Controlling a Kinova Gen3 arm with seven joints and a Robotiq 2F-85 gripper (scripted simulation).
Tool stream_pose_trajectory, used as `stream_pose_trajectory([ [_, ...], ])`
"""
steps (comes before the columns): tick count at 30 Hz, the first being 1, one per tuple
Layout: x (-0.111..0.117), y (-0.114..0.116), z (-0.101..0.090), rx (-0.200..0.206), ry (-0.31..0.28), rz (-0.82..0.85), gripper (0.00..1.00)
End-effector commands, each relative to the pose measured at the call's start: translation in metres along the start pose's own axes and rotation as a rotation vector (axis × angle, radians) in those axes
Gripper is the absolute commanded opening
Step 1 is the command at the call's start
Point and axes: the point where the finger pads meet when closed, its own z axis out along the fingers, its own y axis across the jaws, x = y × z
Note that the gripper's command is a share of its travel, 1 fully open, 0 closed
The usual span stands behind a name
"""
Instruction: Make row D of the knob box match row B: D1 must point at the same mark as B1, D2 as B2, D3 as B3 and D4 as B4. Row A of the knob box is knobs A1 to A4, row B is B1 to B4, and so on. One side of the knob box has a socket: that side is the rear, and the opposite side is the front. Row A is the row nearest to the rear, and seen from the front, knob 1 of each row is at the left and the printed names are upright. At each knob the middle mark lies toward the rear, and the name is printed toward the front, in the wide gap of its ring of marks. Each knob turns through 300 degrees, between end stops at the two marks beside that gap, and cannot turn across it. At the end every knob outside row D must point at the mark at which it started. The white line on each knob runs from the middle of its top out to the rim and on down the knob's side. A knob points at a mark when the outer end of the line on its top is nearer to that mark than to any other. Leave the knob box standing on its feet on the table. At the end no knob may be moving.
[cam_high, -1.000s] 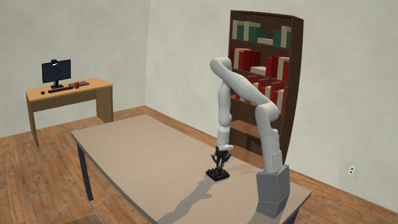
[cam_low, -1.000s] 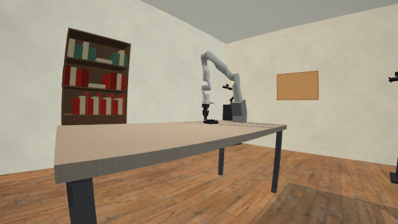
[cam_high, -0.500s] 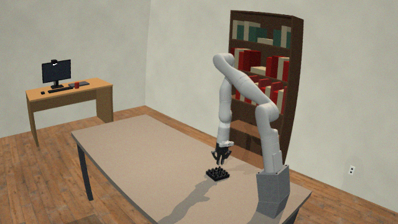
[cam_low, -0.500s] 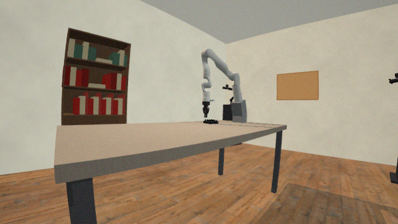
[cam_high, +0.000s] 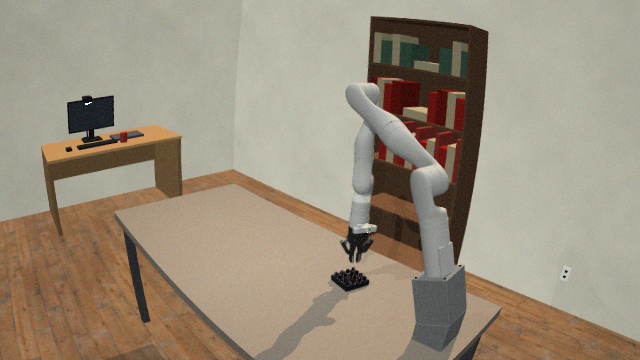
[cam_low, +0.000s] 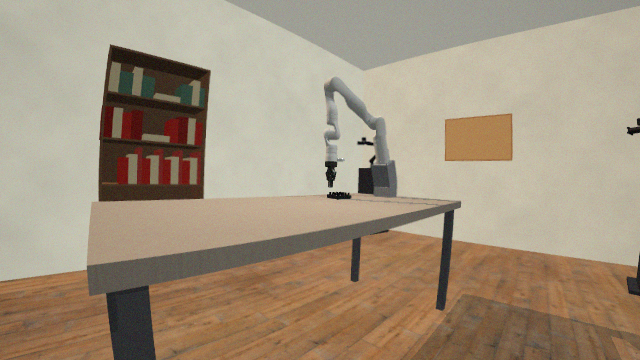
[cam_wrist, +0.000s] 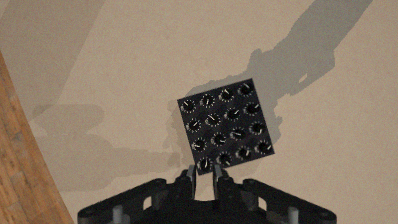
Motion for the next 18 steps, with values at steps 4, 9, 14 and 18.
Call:
stream_pose_trajectory([
  [4,0.0012,-0.0005,-0.0021,0.001,0.002,-0.006,0.19],
  [9,0.0012,-0.0005,-0.0025,0.001,0.002,-0.006,1.00],
  [14,0.0012,-0.0005,-0.0044,0.001,0.002,-0.006,1.00],
  [18,0.0012,-0.0005,-0.0058,0.001,0.002,-0.006,1.00],
])
